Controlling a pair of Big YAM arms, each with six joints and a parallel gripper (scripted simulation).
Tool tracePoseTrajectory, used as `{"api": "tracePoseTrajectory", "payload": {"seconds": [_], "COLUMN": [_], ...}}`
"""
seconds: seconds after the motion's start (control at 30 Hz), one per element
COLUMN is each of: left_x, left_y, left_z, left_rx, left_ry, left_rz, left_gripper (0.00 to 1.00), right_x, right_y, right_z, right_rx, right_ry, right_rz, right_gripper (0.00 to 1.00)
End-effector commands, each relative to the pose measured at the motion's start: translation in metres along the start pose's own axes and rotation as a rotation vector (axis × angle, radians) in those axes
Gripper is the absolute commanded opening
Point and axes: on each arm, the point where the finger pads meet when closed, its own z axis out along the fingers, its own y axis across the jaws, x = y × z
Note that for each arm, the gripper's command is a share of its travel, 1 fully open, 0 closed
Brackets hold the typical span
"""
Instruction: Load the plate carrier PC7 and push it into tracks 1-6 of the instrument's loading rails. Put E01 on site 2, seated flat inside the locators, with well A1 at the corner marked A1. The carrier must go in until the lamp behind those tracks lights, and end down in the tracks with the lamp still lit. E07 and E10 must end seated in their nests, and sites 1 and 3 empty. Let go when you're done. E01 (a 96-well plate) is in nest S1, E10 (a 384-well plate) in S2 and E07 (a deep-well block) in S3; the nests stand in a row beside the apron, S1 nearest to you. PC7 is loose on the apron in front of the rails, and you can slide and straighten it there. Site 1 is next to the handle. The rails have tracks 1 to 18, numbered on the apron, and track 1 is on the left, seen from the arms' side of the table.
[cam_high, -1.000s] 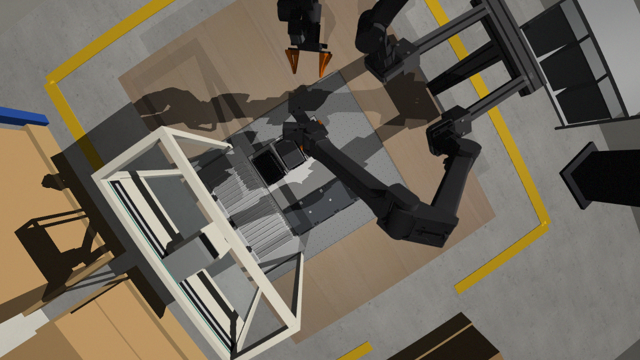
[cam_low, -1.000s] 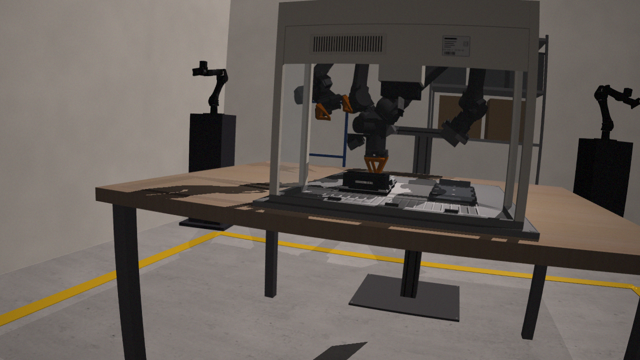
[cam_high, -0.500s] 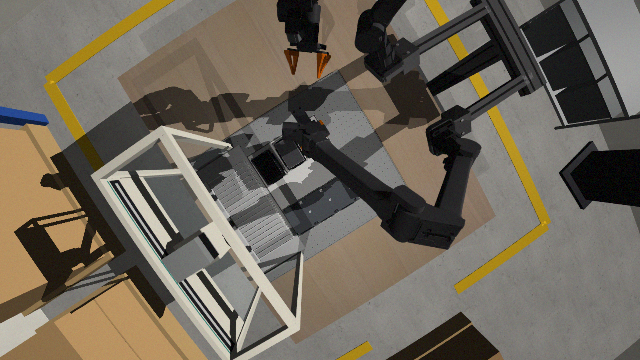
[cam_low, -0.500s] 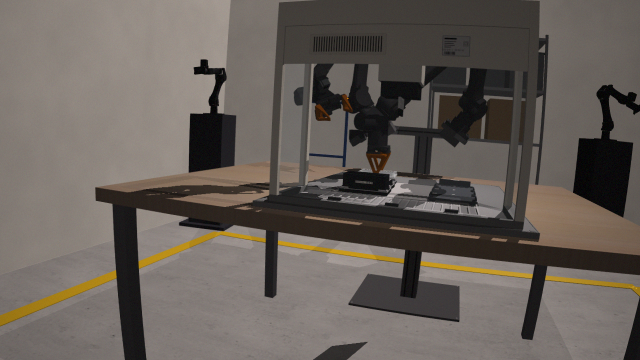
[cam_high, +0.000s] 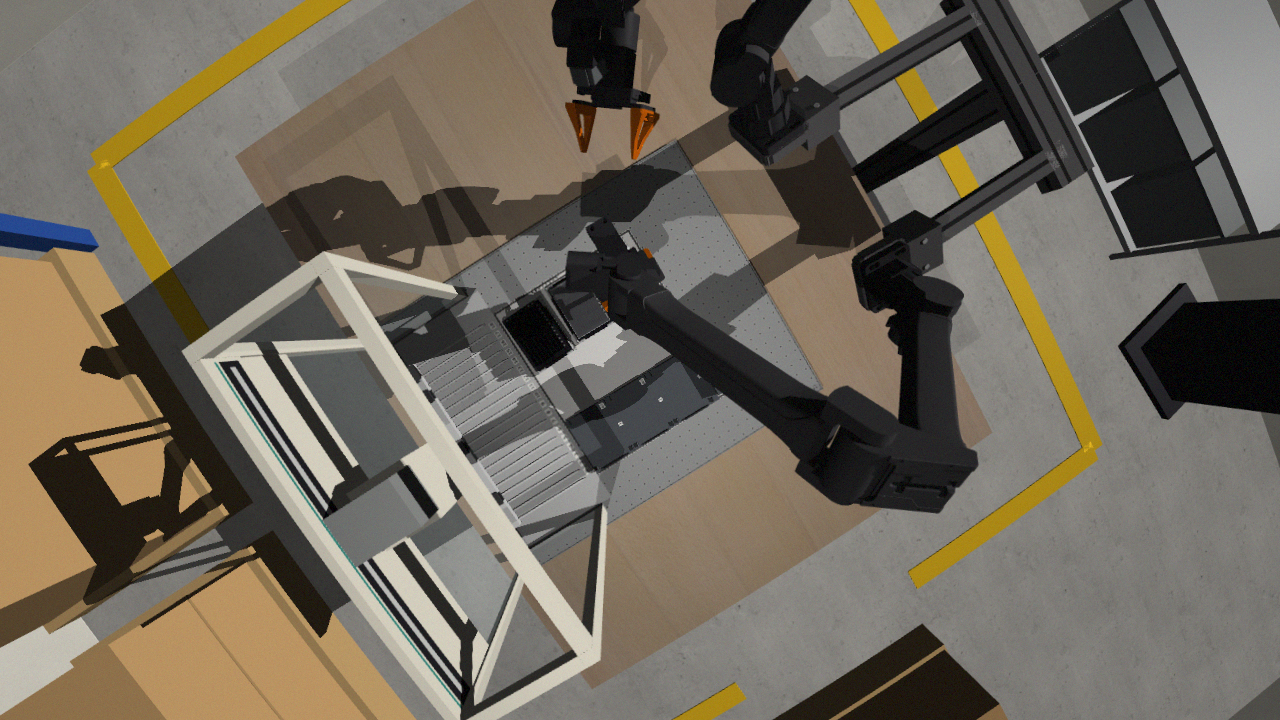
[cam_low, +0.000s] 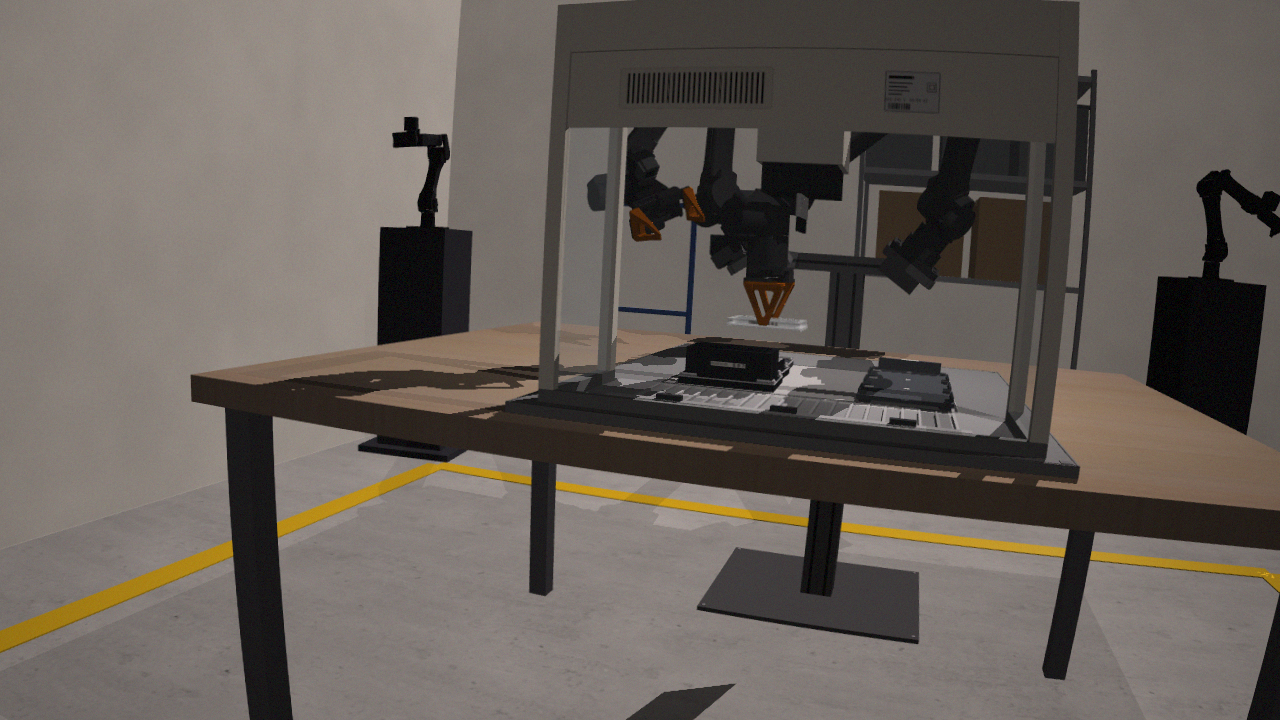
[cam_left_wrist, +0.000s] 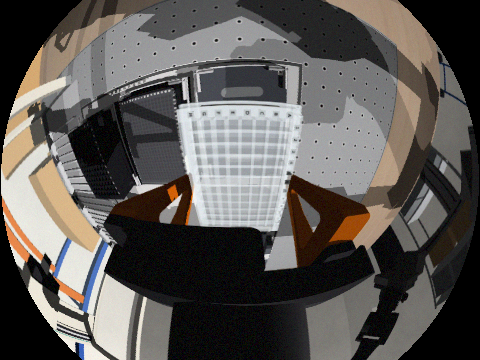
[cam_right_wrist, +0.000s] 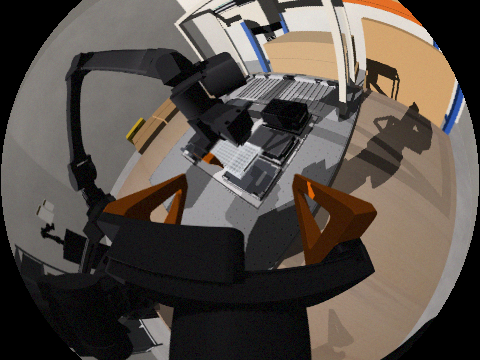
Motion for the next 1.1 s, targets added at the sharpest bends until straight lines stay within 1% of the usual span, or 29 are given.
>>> {"api": "tracePoseTrajectory", "payload": {"seconds": [0.0, 0.17, 0.23, 0.3, 0.37, 0.53, 0.63, 0.73, 0.8, 0.83, 0.87, 1.03, 1.07], "left_x": [0.089, 0.145, 0.145, 0.189, 0.219, 0.253, 0.26, 0.257, 0.257, 0.249, 0.249, 0.248, 0.238], "left_y": [0.045, 0.072, 0.072, 0.098, 0.111, 0.124, 0.128, 0.124, 0.124, 0.117, 0.116, 0.117, 0.112], "left_z": [0.003, 0.006, 0.006, 0.005, 0.006, 0.008, 0.009, 0.017, 0.017, 0.015, 0.015, 0.014, 0.019], "left_rx": [-0.01, -0.015, -0.015, -0.03, -0.031, -0.041, -0.047, -0.032, -0.032, -0.023, -0.022, -0.025, -0.021], "left_ry": [-0.013, -0.015, -0.015, -0.014, -0.012, -0.011, -0.011, -0.011, -0.011, -0.013, -0.013, -0.012, -0.012], "left_rz": [0.02, 0.018, 0.018, 0.001, -0.012, -0.023, -0.031, -0.039, -0.039, -0.016, -0.017, -0.016, 0.009], "left_gripper": [0.79, 0.79, 0.79, 0.79, 0.79, 0.79, 0.79, 0.79, 0.79, 0.79, 0.79, 0.79, 0.79], "right_x": [-0.017, -0.023, -0.023, -0.027, -0.028, -0.033, -0.035, -0.034, -0.034, -0.035, -0.036, -0.035, -0.035], "right_y": [-0.023, -0.024, -0.024, -0.021, -0.017, -0.003, 0.009, 0.026, 0.026, 0.033, 0.041, 0.068, 0.074], "right_z": [0.034, 0.077, 0.077, 0.099, 0.112, 0.148, 0.169, 0.19, 0.19, 0.205, 0.215, 0.246, 0.252], "right_rx": [-0.03, -0.081, -0.081, -0.104, -0.122, -0.163, -0.191, -0.221, -0.221, -0.232, -0.243, -0.278, -0.285], "right_ry": [-0.021, -0.036, -0.036, -0.046, -0.051, -0.071, -0.084, -0.095, -0.095, -0.105, -0.112, -0.138, -0.143], "right_rz": [-0.09, -0.177, -0.177, -0.219, -0.246, -0.315, -0.359, -0.396, -0.396, -0.418, -0.437, -0.497, -0.508], "right_gripper": [1.0, 1.0, 1.0, 1.0, 1.0, 1.0, 1.0, 1.0, 1.0, 1.0, 1.0, 1.0, 1.0]}}
